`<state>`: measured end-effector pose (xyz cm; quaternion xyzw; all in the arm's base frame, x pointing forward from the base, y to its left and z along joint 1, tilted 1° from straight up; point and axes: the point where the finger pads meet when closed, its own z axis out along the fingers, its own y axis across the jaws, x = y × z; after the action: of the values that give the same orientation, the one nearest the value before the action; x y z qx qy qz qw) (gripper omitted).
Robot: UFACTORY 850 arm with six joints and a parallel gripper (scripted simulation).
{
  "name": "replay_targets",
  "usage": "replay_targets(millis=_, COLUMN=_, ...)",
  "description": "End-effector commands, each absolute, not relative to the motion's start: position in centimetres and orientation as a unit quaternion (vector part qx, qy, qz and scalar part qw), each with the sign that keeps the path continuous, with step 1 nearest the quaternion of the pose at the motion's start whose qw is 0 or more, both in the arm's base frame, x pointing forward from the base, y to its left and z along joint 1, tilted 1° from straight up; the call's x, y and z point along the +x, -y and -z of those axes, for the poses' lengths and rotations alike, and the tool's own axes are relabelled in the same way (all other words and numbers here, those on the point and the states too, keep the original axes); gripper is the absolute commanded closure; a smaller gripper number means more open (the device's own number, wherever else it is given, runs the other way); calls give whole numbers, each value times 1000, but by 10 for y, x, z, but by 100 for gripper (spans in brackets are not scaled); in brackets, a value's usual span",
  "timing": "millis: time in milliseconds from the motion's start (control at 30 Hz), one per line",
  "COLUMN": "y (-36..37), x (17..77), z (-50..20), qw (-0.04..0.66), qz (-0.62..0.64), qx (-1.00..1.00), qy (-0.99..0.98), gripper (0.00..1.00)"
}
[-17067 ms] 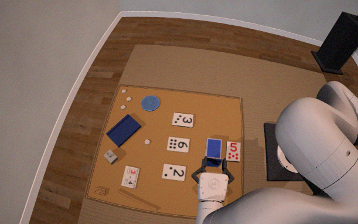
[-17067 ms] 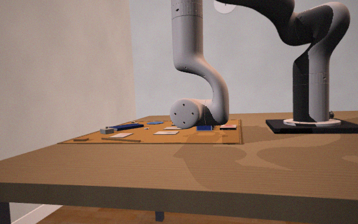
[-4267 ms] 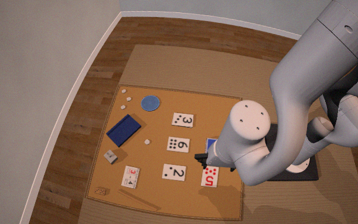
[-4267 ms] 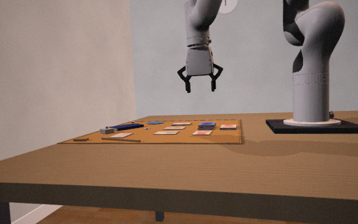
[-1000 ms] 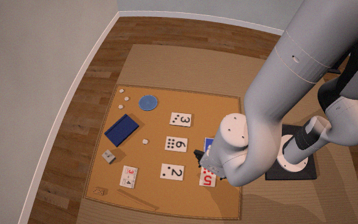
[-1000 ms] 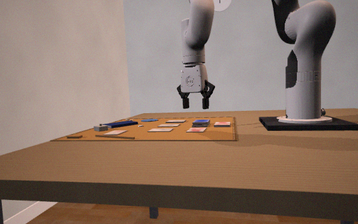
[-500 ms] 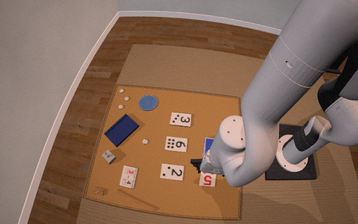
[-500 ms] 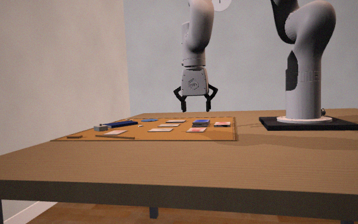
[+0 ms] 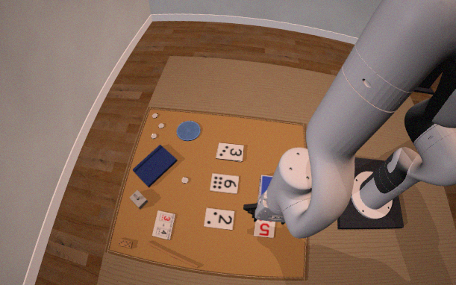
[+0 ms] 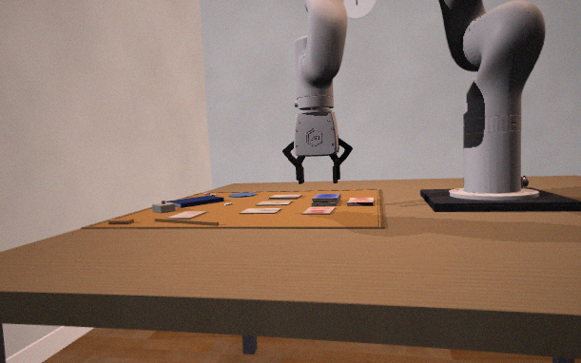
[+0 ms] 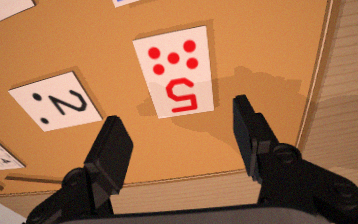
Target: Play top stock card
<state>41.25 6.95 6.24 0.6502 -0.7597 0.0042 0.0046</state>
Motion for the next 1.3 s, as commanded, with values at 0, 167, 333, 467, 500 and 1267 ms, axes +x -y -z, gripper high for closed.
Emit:
replay_targets(millis=0, y=-70, x=413, z=-61, qw=4, qz=-4, qx=650, qy=760, gripper=14)
replay_targets(millis=167, y=-70, x=413, z=-57, qw=4, qz=-4, qx=650, qy=760, gripper=14)
replay_targets(millis=333, y=-69, x=413, z=-48, qw=4, qz=-4, qx=650, qy=760, gripper=14)
replay_targets(millis=467, y=-69, x=413, z=-39, qw=4, qz=-4, qx=650, qy=760, gripper=14)
replay_targets(millis=500, y=-69, x=413, z=-37, qw=4, qz=-4, qx=650, qy=760, gripper=14)
replay_targets(millis=1267, y=-69, x=414, z=-11, qw=4, qz=-4, qx=650, qy=760, gripper=14)
